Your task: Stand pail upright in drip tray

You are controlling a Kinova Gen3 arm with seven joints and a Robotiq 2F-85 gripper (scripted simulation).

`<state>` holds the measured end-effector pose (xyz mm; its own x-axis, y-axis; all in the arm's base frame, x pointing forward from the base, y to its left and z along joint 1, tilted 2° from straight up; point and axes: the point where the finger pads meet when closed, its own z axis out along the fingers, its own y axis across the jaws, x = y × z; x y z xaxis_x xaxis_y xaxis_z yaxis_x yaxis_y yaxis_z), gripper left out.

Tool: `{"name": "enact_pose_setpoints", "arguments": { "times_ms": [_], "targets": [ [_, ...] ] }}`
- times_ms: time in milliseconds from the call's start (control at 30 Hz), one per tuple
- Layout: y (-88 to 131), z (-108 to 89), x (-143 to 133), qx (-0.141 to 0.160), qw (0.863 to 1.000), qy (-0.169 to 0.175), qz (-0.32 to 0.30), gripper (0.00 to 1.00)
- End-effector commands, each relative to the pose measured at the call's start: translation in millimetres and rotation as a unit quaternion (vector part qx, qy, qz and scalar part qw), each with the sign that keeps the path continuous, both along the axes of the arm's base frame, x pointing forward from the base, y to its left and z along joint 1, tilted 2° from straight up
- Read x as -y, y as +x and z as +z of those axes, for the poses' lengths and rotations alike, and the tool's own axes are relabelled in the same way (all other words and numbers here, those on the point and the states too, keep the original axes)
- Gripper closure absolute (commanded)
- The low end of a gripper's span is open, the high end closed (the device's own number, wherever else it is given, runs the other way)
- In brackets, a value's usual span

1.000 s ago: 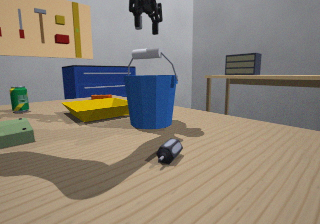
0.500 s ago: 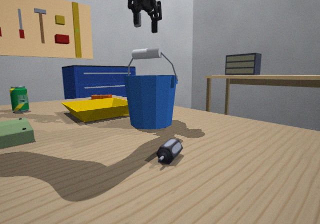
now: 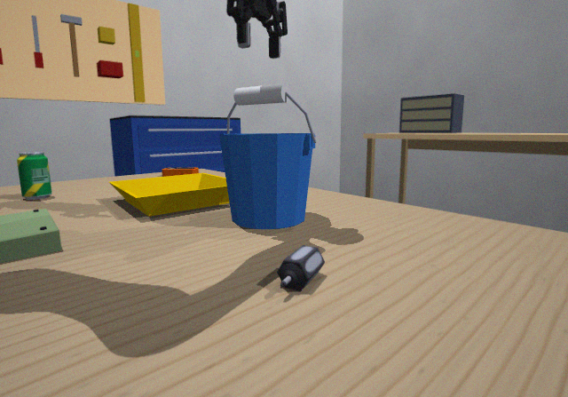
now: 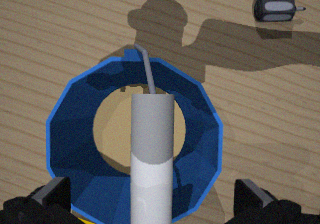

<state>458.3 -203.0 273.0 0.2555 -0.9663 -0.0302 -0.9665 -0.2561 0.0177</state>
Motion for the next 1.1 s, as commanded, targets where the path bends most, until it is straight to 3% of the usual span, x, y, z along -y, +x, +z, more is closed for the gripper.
{"name": "enact_pose_setpoints", "arguments": {
  "times_ms": [0, 1067],
  "targets": [
    [0.2, 0.9, 0.0, 0.001, 1.0, 0.0, 0.0, 0.0],
    [0.1, -3.6, -0.1, 0.001, 1.0, 0.0, 0.0, 0.0]
  ]
}}
